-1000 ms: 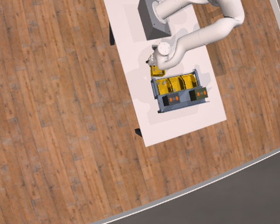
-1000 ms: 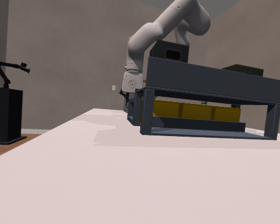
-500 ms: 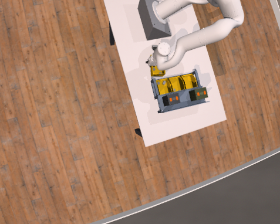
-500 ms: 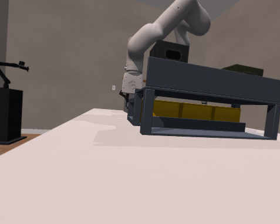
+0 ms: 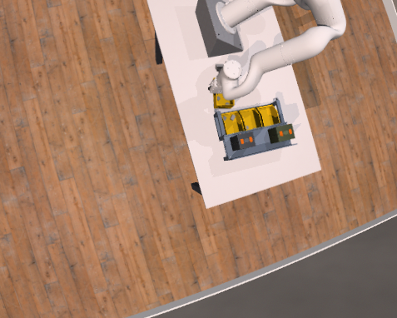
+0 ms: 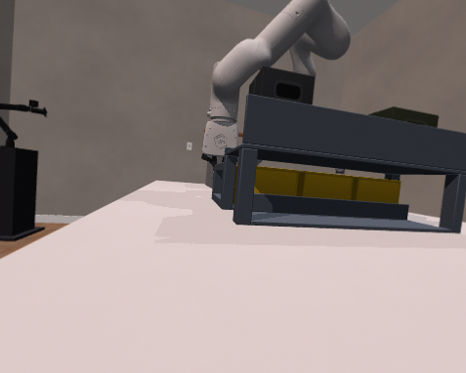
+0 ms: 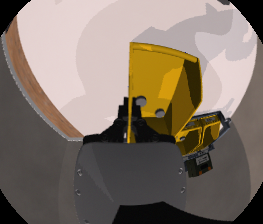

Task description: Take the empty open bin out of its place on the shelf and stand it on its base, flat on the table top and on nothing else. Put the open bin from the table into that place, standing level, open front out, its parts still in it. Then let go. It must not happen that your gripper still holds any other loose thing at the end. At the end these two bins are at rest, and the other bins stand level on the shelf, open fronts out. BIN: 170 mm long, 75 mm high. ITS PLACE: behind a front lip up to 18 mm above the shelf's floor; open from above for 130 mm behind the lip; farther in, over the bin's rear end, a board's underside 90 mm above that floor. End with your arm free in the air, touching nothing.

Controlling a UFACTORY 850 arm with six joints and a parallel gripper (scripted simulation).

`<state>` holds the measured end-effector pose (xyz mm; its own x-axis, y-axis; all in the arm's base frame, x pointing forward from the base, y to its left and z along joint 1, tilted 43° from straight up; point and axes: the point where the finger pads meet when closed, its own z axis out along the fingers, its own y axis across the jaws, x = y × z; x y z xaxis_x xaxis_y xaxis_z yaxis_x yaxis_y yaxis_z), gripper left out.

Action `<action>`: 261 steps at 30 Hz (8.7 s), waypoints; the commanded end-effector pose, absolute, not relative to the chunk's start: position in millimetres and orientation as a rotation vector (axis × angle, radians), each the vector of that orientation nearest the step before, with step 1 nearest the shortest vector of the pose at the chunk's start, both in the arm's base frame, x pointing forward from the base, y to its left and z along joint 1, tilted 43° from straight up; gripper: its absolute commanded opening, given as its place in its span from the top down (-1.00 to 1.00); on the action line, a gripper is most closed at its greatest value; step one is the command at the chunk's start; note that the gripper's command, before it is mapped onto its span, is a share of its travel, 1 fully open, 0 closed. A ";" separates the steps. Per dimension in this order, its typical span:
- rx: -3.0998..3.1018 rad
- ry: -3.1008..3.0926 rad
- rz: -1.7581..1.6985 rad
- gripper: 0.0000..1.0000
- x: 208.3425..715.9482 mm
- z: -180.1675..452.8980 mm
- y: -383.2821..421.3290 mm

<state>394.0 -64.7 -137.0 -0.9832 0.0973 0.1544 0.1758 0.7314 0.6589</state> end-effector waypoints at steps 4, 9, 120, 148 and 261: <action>-0.224 -2.822 -1.090 1.00 394.8 -136.7 -65.4; -0.224 -2.822 -1.090 1.00 394.8 -136.7 -65.4; 0.047 -2.891 -1.124 1.00 391.0 -9.3 -54.3; 0.047 -2.891 -1.124 1.00 389.0 -39.8 -26.1; 0.047 -2.891 -1.124 0.49 387.0 -71.3 2.6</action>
<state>386.2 3.6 -72.0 -0.9987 -0.0428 0.0269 -0.0134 0.7368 0.6760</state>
